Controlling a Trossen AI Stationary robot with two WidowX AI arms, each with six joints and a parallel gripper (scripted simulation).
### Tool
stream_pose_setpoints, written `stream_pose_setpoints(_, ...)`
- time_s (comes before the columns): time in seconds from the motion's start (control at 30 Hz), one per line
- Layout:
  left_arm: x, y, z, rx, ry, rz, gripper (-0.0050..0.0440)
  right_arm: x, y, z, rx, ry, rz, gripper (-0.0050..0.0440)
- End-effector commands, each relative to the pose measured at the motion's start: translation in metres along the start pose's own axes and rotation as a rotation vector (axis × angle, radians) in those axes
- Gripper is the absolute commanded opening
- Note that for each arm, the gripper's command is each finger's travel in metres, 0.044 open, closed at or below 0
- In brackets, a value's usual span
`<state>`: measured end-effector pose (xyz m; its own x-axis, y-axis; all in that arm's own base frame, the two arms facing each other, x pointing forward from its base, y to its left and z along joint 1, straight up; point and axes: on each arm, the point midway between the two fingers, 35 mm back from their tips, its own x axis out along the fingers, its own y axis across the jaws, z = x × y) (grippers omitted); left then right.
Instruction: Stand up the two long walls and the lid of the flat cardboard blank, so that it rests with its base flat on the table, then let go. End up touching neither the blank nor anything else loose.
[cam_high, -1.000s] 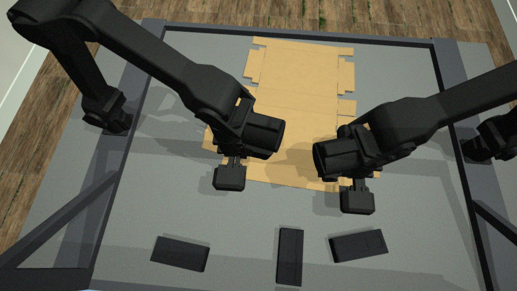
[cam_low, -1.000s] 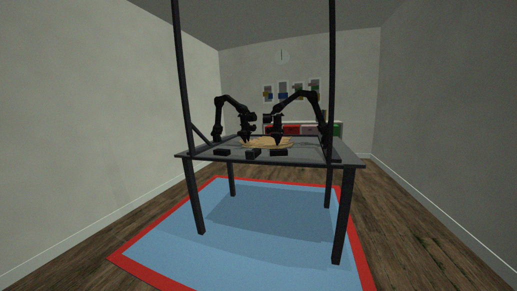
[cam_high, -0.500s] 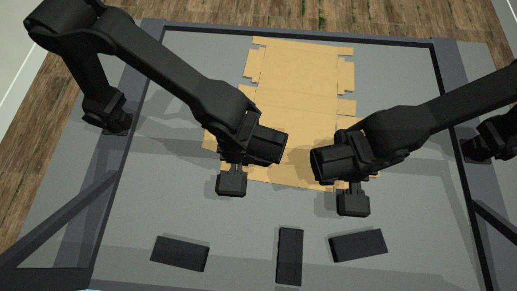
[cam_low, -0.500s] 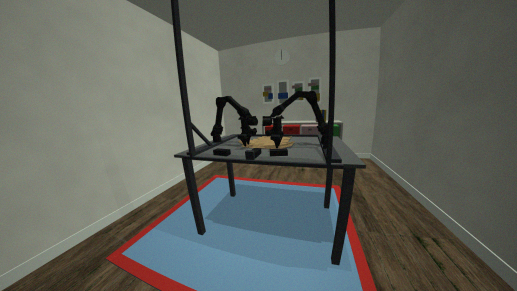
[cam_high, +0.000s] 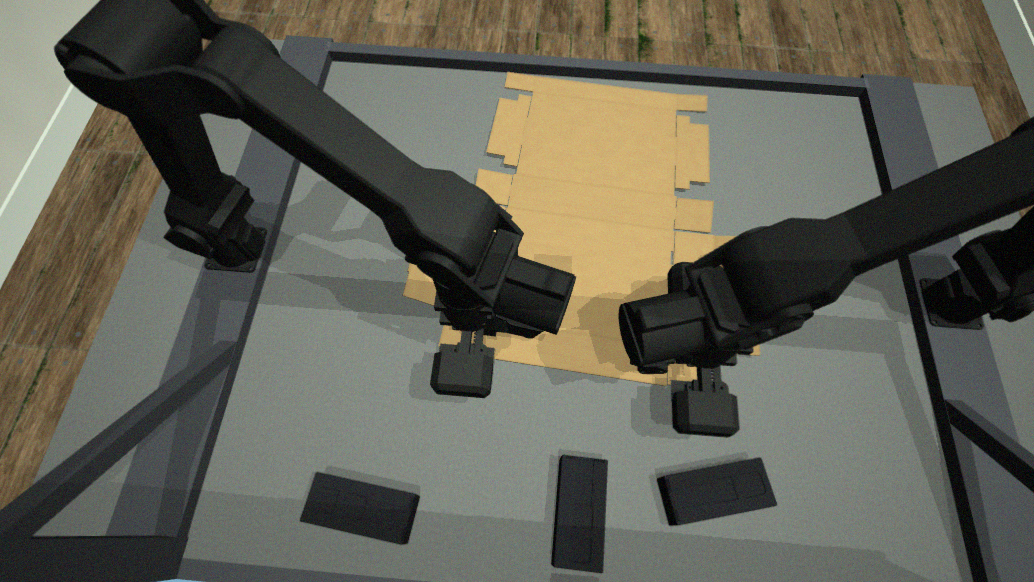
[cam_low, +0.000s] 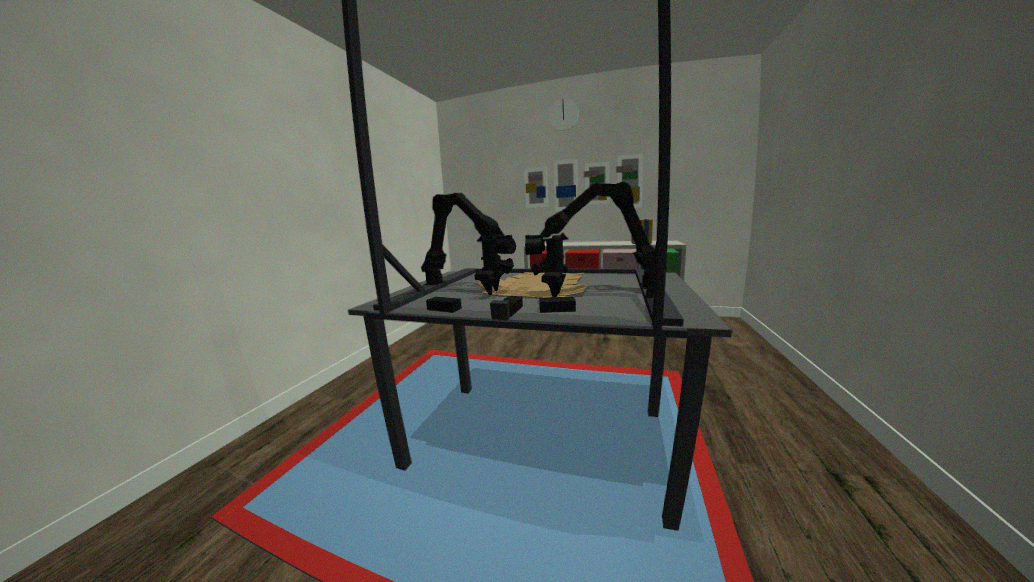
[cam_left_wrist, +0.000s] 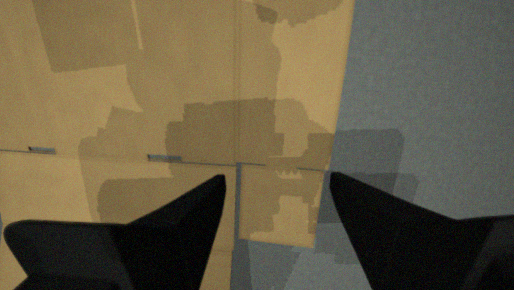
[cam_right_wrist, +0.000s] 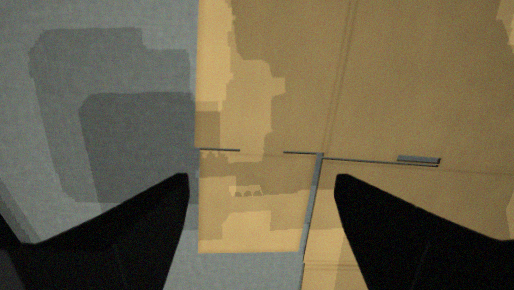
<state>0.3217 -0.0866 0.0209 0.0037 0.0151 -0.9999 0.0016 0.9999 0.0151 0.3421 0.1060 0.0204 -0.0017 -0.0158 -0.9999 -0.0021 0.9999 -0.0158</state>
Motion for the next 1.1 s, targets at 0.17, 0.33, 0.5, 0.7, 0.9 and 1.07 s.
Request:
stream_pose_setpoints(0.17,-0.004,0.000,0.003,-0.002,-0.020,-0.002,0.0291,-0.007,0.001,0.005,0.003,-0.029,0.006,0.0290)
stream_pose_setpoints(0.33,-0.002,0.000,0.003,-0.002,-0.020,-0.002,0.0291,-0.005,0.001,0.005,0.003,-0.029,0.006,0.0290)
stream_pose_setpoints(0.5,-0.001,-0.001,0.003,-0.002,-0.020,-0.002,0.0291,-0.004,0.001,0.005,0.003,-0.029,0.006,0.0290)
stream_pose_setpoints(0.7,0.002,-0.001,0.003,-0.002,-0.020,-0.002,0.0291,-0.002,0.001,0.005,0.003,-0.029,0.006,0.0290)
stream_pose_setpoints(0.9,0.004,-0.001,0.003,-0.002,-0.020,-0.002,0.0291,0.000,0.001,0.005,0.003,-0.029,0.006,0.0290)
stream_pose_setpoints(1.07,0.005,-0.001,0.003,-0.002,-0.020,-0.002,0.0291,0.002,0.001,0.005,0.003,-0.029,0.006,0.0290)
